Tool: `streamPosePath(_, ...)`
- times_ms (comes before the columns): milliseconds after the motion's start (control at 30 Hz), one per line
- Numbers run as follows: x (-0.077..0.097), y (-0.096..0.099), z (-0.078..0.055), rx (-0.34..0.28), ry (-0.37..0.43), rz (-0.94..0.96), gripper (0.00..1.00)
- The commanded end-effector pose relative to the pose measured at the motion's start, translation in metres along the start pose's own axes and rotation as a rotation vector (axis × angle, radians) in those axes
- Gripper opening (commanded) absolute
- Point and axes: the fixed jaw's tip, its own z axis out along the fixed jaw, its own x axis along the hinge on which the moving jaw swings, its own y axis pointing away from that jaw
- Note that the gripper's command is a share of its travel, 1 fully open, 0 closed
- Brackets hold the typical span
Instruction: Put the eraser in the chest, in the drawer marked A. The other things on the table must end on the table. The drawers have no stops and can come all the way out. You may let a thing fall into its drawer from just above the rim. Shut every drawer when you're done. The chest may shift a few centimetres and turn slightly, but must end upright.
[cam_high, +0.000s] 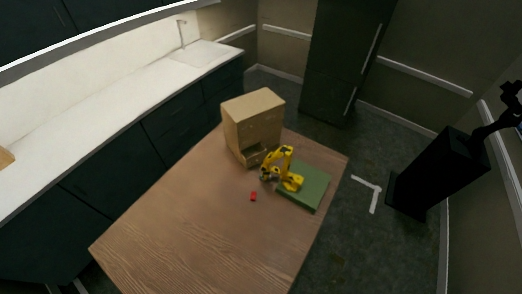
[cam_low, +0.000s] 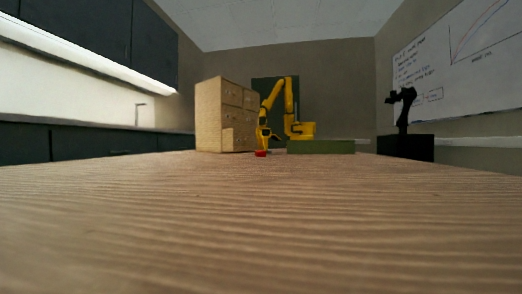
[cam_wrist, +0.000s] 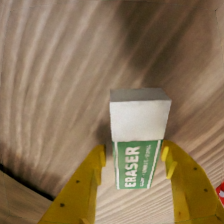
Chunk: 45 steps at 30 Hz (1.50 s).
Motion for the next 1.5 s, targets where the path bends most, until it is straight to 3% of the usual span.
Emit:
streamPosePath(0,-0.0039,-0.0021,0.0026,0.010,-0.016,-0.007,0.18)
streamPosePath(1067,-0.0039,-0.0021,0.0026,0.010,-0.016,-0.007,0.00)
streamPosePath(1467,-0.0039,-0.0021,0.0026,0.010,-0.016,-0.007,0.00)
